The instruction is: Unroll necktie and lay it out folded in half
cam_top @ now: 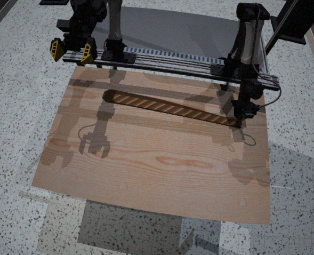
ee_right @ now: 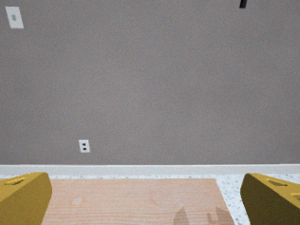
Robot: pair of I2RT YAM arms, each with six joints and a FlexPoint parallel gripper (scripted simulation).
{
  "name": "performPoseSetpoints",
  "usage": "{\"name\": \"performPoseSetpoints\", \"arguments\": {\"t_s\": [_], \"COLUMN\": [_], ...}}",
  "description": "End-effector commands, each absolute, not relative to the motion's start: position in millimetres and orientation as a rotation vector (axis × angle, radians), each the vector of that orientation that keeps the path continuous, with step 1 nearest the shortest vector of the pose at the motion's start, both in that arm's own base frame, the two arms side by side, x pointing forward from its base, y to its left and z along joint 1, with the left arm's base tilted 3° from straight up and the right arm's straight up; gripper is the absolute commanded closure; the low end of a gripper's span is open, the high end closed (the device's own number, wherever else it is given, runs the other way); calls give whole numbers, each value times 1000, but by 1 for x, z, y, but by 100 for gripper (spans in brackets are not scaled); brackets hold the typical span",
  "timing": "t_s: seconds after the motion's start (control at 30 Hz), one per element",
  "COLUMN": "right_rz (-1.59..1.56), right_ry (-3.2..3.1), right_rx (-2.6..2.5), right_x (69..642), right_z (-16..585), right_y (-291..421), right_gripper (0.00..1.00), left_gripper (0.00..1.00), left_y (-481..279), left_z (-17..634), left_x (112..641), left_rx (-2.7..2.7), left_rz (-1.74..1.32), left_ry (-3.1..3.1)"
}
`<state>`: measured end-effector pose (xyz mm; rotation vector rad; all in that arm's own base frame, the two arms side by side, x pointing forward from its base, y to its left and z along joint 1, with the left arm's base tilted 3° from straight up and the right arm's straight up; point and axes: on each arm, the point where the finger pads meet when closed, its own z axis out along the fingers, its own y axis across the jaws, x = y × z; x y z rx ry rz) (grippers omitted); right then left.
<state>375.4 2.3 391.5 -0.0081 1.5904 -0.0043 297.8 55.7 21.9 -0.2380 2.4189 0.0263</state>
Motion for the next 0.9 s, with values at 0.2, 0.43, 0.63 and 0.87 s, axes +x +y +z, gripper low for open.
{"name": "performPoseSetpoints", "arguments": {"t_s": [0.2,0.43,0.63,0.87], "right_rz": [4,4,4,4], "right_ry": [1582,1582,1582,1582], "right_rx": [-3,-3,-3,-3], "right_x": [377,377,377,377], "right_z": [397,397,397,397], "right_y": [2,2,2,2], "right_gripper": [0,0,0,0], "left_gripper": [93,93,93,93], "left_y": [59,59,59,59], "left_z": [31,32,33,34], "left_x": [300,300,300,299], "left_rx": [-246,-246,-246,-246], "left_rz": [38,38,38,38], "left_ry": [2406,2406,2406,2406]}}
